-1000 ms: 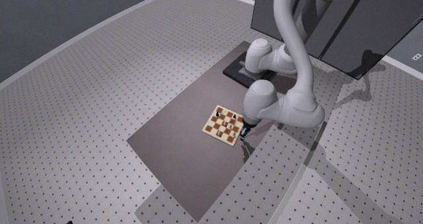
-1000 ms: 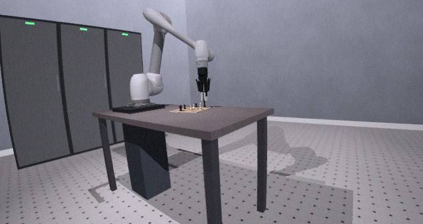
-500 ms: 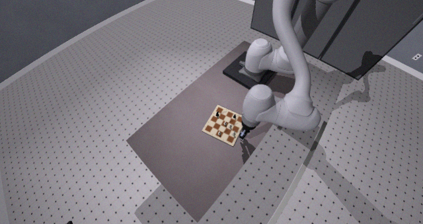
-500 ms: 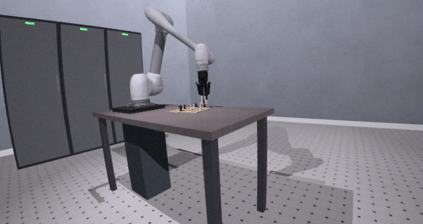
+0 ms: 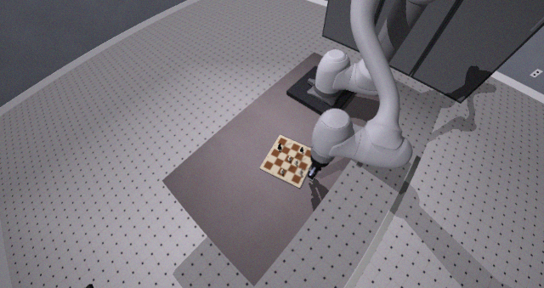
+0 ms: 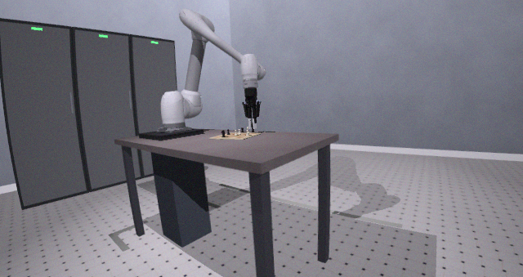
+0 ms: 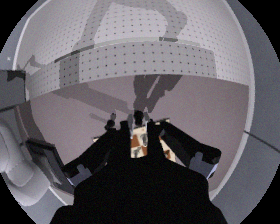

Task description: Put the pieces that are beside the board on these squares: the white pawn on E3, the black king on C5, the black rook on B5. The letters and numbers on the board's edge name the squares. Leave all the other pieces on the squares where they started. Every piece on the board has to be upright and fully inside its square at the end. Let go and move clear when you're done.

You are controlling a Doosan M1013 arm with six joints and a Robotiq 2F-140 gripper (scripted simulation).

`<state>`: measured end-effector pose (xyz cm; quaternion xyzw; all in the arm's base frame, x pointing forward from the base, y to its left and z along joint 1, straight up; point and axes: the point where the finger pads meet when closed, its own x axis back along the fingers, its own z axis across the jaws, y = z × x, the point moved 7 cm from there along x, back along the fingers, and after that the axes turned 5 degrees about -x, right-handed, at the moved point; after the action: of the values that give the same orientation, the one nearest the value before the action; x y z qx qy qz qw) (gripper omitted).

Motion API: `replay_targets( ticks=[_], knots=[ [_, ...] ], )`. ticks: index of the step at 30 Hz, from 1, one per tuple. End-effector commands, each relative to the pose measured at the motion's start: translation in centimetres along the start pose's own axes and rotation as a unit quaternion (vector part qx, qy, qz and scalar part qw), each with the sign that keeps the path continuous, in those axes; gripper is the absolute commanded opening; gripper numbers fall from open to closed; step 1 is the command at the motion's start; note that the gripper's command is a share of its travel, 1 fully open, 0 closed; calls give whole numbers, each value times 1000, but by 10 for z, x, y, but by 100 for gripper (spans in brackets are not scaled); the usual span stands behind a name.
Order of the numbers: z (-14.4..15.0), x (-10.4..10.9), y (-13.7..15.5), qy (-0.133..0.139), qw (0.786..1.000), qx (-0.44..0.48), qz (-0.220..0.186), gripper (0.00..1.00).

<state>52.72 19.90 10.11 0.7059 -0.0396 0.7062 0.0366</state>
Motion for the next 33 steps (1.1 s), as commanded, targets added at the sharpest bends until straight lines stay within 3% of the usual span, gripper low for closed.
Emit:
replay_targets(
  ticks=[1,21,22,33],
  knots=[
    [0,0,0,0,1000,0,0,25],
    [0,0,0,0,1000,0,0,25],
    [0,0,0,0,1000,0,0,0],
    [0,0,0,0,1000,0,0,0]
  ],
)
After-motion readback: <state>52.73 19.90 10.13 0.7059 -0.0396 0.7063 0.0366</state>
